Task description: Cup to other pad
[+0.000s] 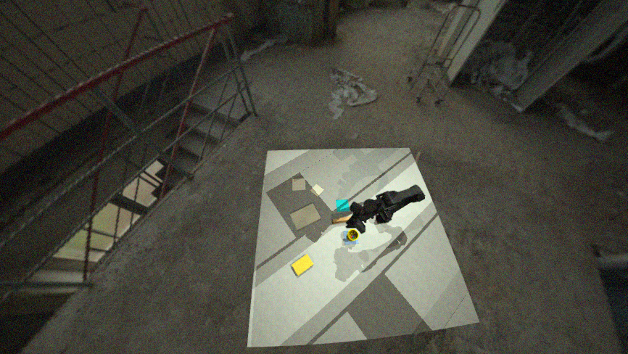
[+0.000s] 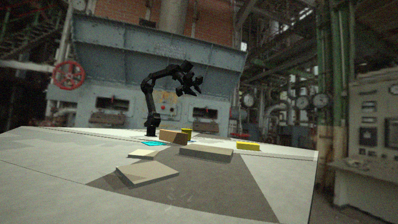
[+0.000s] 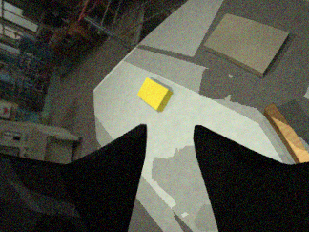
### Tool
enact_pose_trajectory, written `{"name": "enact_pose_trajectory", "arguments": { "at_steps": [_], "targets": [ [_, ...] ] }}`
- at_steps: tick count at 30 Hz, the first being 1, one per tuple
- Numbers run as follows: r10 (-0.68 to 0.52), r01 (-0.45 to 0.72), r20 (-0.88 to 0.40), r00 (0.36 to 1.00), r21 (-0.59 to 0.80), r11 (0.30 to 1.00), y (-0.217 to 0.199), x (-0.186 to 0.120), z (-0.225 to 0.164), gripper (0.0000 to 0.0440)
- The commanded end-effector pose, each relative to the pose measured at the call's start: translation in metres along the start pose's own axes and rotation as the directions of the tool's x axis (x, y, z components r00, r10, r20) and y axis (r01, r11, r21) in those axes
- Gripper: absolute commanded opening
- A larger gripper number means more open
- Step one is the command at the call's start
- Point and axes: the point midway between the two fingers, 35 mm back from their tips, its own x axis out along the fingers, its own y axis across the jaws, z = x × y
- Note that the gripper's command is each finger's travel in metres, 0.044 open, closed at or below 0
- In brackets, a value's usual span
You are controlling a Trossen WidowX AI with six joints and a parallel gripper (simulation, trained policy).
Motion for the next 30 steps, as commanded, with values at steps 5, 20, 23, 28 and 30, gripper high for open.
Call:
{"name": "enact_pose_trajectory", "arguments": {
  "at_steps": [5, 20, 23, 28, 30],
  "targets": [
    [-0.062, 0.071, -0.086, 0.994, 0.098, 0.993, 0.001, 0.001, -0.013, 0.0153],
    [-0.237, 0.286, -0.236, 0.942, 0.198, 0.938, -0.014, 0.009, -0.039, 0.0157],
    [-0.276, 0.333, -0.262, 0.925, 0.203, 0.921, -0.020, 0.012, -0.044, 0.0159],
    [-0.341, 0.410, -0.303, 0.890, 0.203, 0.889, -0.030, 0.015, -0.052, 0.0159],
    [-0.367, 0.440, -0.319, 0.874, 0.200, 0.875, -0.034, 0.016, -0.055, 0.0160]
  ]
}}
